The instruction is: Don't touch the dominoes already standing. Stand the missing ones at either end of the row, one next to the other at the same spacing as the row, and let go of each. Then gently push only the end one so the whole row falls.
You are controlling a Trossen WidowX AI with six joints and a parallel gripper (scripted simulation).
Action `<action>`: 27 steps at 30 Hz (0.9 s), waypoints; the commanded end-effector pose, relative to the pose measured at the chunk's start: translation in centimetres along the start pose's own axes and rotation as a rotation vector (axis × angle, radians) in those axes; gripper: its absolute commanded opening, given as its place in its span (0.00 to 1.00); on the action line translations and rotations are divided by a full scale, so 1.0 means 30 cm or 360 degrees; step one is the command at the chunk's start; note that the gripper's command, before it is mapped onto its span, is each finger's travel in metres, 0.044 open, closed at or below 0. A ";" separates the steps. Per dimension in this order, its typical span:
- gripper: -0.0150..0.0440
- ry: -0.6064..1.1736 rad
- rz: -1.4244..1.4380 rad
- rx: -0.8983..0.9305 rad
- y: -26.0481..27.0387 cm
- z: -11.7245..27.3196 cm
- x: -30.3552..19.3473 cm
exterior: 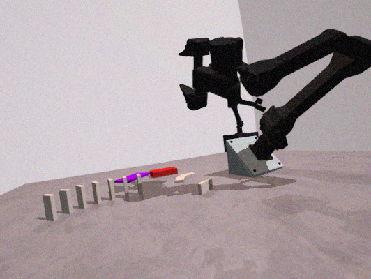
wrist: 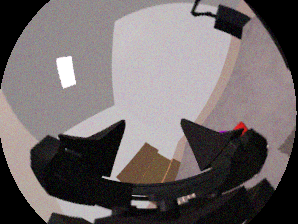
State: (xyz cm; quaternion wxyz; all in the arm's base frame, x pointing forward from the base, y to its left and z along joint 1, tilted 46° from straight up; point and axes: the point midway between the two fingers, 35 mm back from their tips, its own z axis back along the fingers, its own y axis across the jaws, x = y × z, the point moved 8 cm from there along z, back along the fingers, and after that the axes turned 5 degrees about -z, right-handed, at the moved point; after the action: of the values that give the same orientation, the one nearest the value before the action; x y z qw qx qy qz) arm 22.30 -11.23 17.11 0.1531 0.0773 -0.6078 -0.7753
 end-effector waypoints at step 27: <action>1.00 0.3007 0.3496 -0.0177 -0.350 -0.202 -0.166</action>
State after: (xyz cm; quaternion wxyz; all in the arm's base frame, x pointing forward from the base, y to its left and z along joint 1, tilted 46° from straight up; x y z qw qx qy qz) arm 26.75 -12.77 8.18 0.9280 -0.1372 -0.1479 -0.3134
